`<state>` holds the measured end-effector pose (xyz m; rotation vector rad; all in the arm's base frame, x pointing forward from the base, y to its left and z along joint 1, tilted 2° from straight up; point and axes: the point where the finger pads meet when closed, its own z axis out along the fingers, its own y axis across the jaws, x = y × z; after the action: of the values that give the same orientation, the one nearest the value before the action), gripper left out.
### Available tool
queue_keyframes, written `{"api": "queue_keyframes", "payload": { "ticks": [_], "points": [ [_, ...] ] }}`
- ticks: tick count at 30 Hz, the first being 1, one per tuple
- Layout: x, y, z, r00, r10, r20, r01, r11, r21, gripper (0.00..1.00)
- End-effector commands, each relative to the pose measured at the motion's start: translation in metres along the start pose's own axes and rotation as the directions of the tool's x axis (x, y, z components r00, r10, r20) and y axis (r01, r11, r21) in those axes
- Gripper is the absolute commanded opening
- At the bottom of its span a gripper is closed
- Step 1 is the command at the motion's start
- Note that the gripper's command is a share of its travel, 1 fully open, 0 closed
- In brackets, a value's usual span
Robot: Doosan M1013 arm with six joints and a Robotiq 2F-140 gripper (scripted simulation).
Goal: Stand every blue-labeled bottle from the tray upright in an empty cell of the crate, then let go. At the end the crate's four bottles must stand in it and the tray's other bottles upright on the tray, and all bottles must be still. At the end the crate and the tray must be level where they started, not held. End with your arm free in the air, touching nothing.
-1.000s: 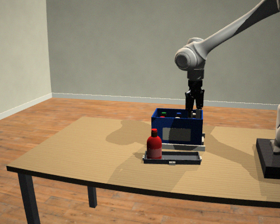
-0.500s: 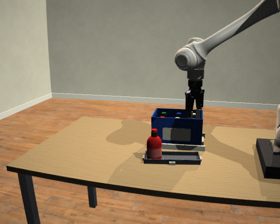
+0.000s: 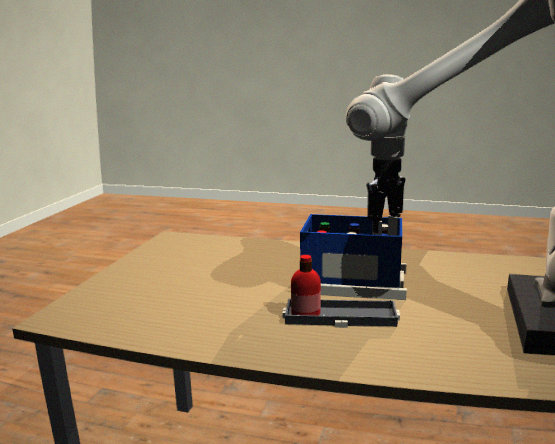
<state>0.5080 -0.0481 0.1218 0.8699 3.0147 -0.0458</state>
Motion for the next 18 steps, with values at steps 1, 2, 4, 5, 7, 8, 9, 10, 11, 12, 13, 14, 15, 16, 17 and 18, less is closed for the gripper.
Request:
{"api": "queue_keyframes", "payload": {
  "ticks": [1, 2, 4, 5, 7, 8, 9, 10, 11, 12, 13, 14, 15, 16, 17, 18],
  "points": [
    [0.0000, 0.0000, -0.0001, 1.000, 0.000, 0.000, 0.000, 1.000, 0.000, 0.38],
    [0.0000, 0.0000, -0.0001, 1.000, 0.000, 0.000, 0.000, 1.000, 0.000, 0.38],
    [0.0000, 0.0000, -0.0001, 1.000, 0.000, 0.000, 0.000, 1.000, 0.000, 0.38],
    [0.0000, 0.0000, -0.0001, 1.000, 0.000, 0.000, 0.000, 1.000, 0.000, 0.38],
    [0.0000, 0.0000, -0.0002, 1.000, 0.000, 0.000, 0.000, 1.000, 0.000, 0.38],
    [0.0000, 0.0000, -0.0003, 1.000, 0.000, 0.000, 0.000, 1.000, 0.000, 0.38],
    [0.0000, 0.0000, -0.0005, 1.000, 0.000, 0.000, 0.000, 1.000, 0.000, 0.38],
    [0.0000, 0.0000, -0.0008, 1.000, 0.000, 0.000, 0.000, 1.000, 0.000, 0.38],
    [0.0000, 0.0000, -0.0011, 1.000, 0.000, 0.000, 0.000, 1.000, 0.000, 0.38],
    [0.0000, 0.0000, -0.0016, 1.000, 0.000, 0.000, 0.000, 1.000, 0.000, 0.38],
    [0.0000, 0.0000, -0.0022, 1.000, 0.000, 0.000, 0.000, 1.000, 0.000, 0.38],
    [0.0000, 0.0000, -0.0030, 1.000, 0.000, 0.000, 0.000, 1.000, 0.000, 0.38],
    [0.0000, 0.0000, -0.0038, 1.000, 0.000, 0.000, 0.000, 1.000, 0.000, 0.38],
    [0.0000, 0.0000, -0.0048, 1.000, 0.000, 0.000, 0.000, 1.000, 0.000, 0.38],
    [0.0000, 0.0000, -0.0059, 1.000, 0.000, 0.000, 0.000, 1.000, 0.000, 0.38],
    [0.0000, 0.0000, -0.0072, 1.000, 0.000, 0.000, 0.000, 1.000, 0.000, 0.38]
  ]
}}
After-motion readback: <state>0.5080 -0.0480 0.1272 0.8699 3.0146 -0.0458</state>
